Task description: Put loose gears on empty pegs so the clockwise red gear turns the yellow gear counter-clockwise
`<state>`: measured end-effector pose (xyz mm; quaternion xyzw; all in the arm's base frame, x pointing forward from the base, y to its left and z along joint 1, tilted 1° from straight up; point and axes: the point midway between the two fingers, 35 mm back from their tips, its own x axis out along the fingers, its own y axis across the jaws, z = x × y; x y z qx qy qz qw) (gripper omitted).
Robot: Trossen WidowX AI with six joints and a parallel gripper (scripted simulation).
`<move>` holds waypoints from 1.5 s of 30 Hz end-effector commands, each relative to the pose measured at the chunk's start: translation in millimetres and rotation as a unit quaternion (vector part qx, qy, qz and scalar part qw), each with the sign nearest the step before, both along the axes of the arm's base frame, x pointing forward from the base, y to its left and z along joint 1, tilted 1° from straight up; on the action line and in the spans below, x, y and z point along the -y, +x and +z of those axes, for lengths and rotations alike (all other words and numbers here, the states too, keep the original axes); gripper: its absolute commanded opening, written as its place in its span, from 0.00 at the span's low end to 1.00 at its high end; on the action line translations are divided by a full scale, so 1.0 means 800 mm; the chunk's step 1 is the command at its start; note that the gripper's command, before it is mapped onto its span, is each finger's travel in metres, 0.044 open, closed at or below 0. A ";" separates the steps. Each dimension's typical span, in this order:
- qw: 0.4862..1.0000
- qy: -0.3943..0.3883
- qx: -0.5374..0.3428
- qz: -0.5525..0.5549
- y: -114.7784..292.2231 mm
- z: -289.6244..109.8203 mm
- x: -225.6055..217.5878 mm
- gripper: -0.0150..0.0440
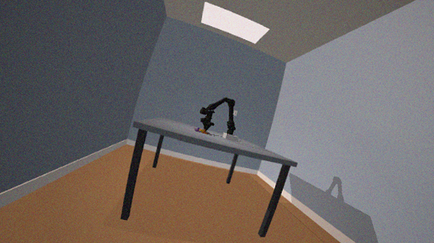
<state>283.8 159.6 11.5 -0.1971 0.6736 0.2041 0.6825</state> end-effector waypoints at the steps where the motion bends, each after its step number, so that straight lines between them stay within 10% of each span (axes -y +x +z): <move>1: 1.000 0.001 0.000 0.001 0.000 0.000 -0.001 0.35; 45: 1.000 0.003 0.001 0.003 0.011 0.111 -0.007 0.25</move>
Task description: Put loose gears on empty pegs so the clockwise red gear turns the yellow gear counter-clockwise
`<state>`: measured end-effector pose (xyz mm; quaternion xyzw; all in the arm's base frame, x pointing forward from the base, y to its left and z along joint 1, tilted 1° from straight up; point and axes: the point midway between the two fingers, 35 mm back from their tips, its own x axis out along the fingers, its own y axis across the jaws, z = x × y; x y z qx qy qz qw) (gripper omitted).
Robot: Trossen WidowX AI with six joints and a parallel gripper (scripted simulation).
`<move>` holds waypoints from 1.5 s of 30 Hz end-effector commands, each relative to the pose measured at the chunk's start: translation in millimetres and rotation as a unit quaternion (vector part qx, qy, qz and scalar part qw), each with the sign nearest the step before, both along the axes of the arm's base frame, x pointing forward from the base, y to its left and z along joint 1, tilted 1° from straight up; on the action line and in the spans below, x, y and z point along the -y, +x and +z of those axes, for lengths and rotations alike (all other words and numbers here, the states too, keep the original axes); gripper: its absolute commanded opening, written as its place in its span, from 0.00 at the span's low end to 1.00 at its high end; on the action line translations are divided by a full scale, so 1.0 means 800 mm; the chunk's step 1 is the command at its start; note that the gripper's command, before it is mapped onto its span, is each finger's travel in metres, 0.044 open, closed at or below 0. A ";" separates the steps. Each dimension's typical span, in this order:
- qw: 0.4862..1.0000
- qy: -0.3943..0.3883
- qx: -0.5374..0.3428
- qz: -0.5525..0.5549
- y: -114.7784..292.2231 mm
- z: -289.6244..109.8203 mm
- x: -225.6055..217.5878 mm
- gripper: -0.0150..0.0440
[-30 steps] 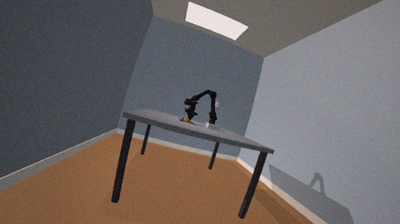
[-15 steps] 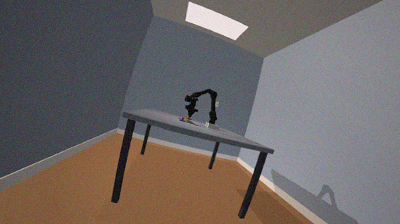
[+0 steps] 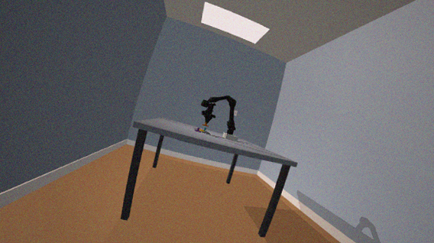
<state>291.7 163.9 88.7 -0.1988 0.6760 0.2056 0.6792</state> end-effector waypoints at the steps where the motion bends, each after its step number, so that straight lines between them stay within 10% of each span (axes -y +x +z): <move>1: 1.000 0.004 0.005 0.000 0.001 0.017 -0.001 0.25; 45: 1.000 0.001 0.004 -0.001 0.003 0.052 0.056 0.25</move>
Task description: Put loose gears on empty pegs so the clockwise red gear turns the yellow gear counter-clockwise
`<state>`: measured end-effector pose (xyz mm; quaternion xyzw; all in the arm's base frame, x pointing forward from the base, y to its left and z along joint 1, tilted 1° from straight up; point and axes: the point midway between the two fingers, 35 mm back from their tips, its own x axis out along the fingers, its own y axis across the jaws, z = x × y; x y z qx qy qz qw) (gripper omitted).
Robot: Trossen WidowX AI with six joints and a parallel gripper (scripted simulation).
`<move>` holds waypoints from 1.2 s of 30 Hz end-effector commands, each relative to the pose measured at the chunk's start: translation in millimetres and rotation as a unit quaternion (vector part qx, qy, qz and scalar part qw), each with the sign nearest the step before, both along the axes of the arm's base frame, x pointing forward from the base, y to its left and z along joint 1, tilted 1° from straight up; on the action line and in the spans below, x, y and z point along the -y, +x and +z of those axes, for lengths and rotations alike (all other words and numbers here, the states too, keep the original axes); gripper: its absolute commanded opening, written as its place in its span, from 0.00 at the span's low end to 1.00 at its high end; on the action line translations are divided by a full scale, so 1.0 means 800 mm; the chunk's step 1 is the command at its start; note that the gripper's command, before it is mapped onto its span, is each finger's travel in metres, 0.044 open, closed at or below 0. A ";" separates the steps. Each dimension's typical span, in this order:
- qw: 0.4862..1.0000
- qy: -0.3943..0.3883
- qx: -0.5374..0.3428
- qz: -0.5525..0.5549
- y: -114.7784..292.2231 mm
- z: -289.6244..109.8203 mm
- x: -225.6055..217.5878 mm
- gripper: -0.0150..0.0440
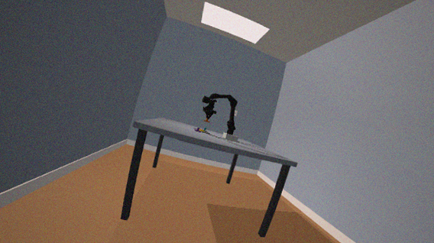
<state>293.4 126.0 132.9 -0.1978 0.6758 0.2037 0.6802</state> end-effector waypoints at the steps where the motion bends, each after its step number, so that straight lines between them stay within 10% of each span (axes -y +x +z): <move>1: 1.000 0.001 0.003 0.001 0.002 -0.004 0.011 0.25; 36: 1.000 -0.002 0.003 0.001 -0.005 -0.064 0.109 0.25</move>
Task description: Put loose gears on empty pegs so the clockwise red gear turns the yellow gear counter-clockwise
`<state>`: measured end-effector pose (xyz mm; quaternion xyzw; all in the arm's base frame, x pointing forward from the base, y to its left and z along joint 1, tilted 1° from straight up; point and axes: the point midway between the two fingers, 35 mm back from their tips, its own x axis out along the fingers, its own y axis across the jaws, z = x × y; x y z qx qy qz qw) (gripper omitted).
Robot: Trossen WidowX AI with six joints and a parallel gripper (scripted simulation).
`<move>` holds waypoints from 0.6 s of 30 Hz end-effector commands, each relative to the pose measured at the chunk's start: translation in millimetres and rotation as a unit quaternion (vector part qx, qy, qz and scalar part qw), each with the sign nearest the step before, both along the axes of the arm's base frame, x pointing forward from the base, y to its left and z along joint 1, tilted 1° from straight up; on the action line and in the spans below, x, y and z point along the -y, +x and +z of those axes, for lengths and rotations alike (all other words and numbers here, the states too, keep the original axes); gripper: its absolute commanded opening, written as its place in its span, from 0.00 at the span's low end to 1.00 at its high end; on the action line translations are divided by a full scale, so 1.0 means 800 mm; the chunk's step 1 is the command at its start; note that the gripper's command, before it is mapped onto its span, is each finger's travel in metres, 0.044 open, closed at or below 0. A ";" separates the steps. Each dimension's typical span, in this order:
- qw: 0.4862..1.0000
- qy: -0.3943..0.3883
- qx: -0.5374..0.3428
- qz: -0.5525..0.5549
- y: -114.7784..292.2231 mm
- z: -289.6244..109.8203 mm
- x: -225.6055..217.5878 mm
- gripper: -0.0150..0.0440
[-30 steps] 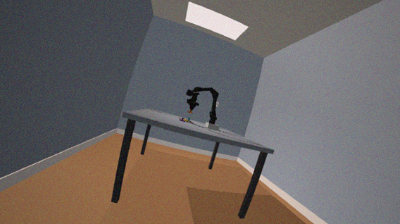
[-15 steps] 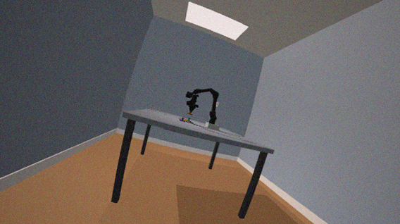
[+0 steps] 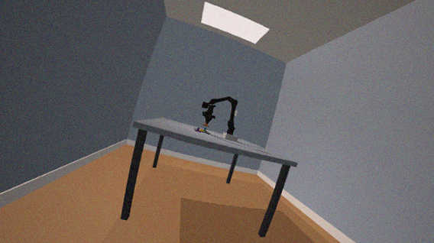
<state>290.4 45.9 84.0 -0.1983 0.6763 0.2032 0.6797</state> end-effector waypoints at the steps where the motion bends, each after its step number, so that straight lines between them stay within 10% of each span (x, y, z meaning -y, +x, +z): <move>1: 1.000 -0.002 0.004 0.001 -0.002 -0.005 0.011 0.25; 18: 1.000 -0.003 0.003 0.008 -0.011 -0.020 0.037 0.25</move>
